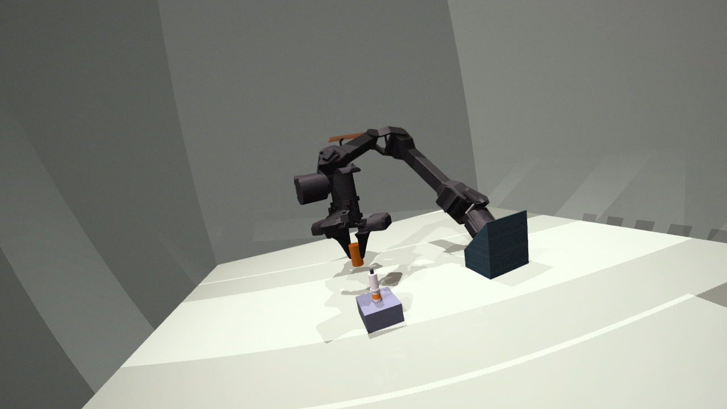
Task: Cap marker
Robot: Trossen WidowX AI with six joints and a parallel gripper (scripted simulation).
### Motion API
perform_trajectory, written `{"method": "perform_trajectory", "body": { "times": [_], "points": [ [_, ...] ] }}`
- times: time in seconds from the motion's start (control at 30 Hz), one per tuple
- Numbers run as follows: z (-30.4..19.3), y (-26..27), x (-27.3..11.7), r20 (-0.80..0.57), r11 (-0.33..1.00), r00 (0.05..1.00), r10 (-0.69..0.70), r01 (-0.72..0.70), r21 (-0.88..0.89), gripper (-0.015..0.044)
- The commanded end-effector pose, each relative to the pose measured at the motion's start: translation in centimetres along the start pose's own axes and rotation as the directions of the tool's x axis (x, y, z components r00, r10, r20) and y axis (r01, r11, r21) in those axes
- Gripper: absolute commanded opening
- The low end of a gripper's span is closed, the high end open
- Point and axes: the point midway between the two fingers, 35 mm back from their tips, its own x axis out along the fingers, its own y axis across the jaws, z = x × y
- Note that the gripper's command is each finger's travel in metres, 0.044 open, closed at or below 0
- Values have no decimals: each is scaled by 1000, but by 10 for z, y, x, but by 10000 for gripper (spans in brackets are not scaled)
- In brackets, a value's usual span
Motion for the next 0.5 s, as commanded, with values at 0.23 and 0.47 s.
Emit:
{"method": "perform_trajectory", "body": {
  "times": [0.23, 0.47],
  "points": [
    [38, 19, -19, 17, 1000, 1000, 9, -9, -5, 0],
    [60, 35, -31, 19, 1000, 1000, 11, -11, -4, 0]
  ]
}}
